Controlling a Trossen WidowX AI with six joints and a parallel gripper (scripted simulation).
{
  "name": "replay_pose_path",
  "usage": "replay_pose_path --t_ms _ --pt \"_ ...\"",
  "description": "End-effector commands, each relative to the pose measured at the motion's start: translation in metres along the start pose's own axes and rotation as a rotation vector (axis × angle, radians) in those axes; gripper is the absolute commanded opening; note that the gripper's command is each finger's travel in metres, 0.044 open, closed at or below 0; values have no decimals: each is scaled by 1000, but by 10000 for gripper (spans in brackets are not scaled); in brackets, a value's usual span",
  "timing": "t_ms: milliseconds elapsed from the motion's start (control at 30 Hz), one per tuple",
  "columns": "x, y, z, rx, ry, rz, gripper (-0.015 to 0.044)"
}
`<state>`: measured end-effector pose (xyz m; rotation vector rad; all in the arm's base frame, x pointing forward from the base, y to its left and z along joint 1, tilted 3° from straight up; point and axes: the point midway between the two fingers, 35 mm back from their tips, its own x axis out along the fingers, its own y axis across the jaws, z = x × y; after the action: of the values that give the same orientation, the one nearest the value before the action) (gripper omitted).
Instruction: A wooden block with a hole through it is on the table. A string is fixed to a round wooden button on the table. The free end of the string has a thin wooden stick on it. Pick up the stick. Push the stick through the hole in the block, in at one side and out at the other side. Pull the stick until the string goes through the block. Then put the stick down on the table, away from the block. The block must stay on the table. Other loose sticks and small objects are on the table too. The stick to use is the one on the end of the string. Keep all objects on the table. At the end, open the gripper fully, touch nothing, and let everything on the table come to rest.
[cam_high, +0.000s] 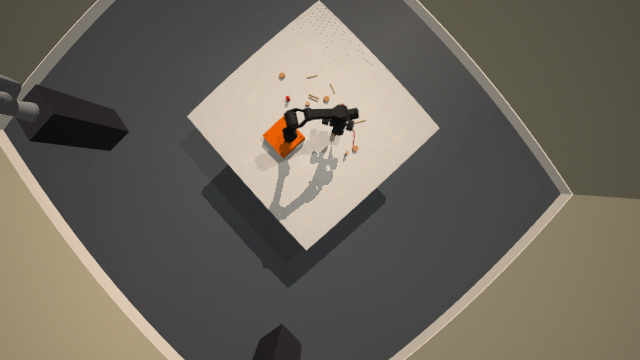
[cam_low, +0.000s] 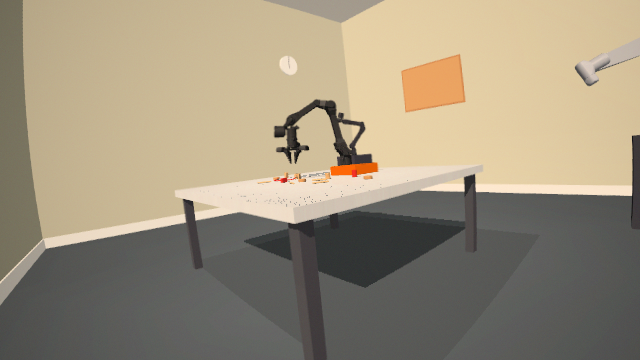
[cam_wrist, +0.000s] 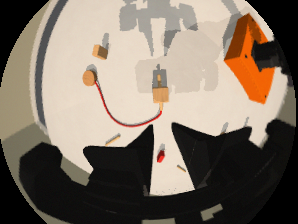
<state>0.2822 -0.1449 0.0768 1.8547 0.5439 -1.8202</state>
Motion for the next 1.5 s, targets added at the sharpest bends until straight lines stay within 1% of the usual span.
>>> replay_pose_path --t_ms 0,67,133,667,1467 --pt "-4 -5 2 5 -11 -22 122" --pt "-3 0 0 -15 0 0 122" --pt "-3 0 3 -137 -1 0 122" --pt "-3 -1 31 -1622 -5 -22 122" --pt "-2 -4 55 -2879 26 -49 122"
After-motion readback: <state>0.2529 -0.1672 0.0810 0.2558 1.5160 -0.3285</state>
